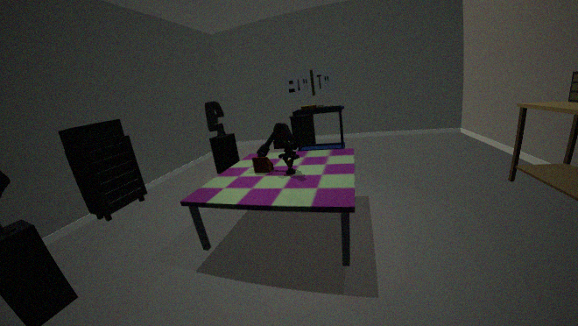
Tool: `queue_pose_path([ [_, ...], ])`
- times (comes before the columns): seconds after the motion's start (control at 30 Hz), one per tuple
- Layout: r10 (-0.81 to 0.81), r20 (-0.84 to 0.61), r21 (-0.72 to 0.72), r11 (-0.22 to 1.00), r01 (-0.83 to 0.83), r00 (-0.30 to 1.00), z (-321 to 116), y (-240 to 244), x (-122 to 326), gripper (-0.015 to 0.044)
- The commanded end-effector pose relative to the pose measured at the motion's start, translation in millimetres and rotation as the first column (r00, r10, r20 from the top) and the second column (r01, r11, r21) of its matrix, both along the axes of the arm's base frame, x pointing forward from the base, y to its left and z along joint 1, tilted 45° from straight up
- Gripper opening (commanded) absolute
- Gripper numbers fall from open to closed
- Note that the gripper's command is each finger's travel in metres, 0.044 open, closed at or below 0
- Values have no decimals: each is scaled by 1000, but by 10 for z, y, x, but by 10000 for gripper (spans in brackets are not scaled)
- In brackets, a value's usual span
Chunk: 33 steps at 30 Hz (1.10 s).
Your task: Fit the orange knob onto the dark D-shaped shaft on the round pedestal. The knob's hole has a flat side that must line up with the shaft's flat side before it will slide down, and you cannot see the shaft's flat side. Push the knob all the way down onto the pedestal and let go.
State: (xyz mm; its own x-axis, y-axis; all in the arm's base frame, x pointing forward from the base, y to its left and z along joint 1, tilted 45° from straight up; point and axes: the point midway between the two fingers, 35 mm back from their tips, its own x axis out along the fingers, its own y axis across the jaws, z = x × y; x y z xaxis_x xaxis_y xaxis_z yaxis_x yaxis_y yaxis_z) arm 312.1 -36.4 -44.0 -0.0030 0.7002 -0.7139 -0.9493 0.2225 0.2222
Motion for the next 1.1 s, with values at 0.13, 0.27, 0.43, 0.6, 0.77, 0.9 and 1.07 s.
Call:
queue_pose_path([
  [0.13,-21,-14,2,1000,21,1000,-36,40,5,0],
  [0.27,-40,-33,2,999,40,999,-58,61,-1,0],
  [0.43,-61,-54,1,998,61,997,-85,89,-1,0],
  [0.6,-44,-43,-1,999,44,998,-89,94,-4,0],
  [0.77,-44,-43,-1,999,44,998,-89,94,-4,0],
  [0.9,-44,-43,-1,999,44,998,-89,94,-4,79],
  [1.07,-44,-43,-1,999,44,998,-89,94,-4,210],
])
